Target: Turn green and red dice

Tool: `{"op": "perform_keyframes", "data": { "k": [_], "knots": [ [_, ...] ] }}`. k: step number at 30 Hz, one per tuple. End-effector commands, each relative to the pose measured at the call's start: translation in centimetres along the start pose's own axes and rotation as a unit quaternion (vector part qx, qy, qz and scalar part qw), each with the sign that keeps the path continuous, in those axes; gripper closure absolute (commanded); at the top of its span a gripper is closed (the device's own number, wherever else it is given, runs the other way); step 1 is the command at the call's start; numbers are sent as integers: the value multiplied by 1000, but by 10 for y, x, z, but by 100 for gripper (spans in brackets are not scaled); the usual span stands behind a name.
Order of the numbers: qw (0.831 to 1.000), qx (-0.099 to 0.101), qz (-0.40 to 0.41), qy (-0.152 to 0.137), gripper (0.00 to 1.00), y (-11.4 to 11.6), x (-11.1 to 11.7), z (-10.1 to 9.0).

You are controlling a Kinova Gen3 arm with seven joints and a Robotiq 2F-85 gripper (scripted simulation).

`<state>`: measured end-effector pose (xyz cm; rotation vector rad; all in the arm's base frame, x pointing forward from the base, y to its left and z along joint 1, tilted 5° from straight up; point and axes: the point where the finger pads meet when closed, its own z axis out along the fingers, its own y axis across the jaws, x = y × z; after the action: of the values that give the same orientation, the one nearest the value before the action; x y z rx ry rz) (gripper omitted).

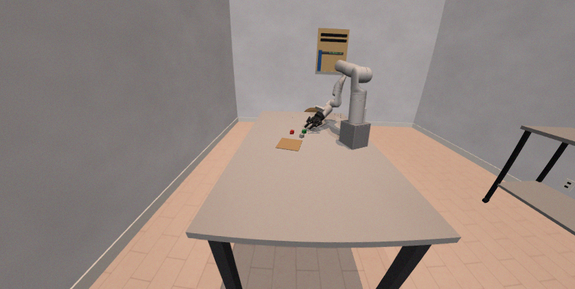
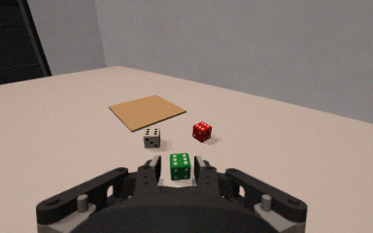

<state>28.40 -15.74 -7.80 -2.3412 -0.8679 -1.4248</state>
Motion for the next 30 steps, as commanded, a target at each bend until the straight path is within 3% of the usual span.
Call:
{"op": "perform_keyframes", "data": {
  "k": [1,9,24,30],
  "knots": [
    [1000,-3,-3,-3,59,4,0,-5],
    [1000,-3,-3,-3,59,4,3,-7],
    [1000,-3,-3,-3,59,3,47,-30],
    [1000,-3,-3,-3,59,3,53,-33]
  ]
}}
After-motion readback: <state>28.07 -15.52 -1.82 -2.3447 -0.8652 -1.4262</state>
